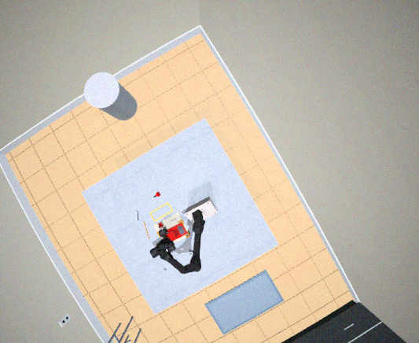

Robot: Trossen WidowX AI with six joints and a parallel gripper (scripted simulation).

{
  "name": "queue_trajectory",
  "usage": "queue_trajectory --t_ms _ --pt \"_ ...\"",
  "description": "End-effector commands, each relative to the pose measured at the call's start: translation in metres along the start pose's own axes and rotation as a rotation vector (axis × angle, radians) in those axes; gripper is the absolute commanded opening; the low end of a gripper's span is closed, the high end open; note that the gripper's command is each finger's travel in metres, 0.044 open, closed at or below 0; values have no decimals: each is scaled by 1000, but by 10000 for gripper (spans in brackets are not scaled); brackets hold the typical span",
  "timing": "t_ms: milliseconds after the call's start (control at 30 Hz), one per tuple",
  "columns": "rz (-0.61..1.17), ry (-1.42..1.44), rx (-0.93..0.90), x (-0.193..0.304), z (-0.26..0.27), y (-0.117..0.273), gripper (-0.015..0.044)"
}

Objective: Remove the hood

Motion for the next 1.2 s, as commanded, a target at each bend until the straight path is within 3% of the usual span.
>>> queue_trajectory --t_ms 0,933,1167 --pt "-4 3 1 0 -1 4 0" --pt "-3 2 1 0 -1 23 0" --pt "-3 2 4 -1 -1 48 0"
Point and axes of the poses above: the point midway between the two fingers, 35 mm back from their tips, its own y axis back along the fingers, its own z axis across the jaws, x = y × z, the point moved 10 cm from there along y, back along the fingers, and after that the axes turned 8 degrees about y, right-handed, at the moved point
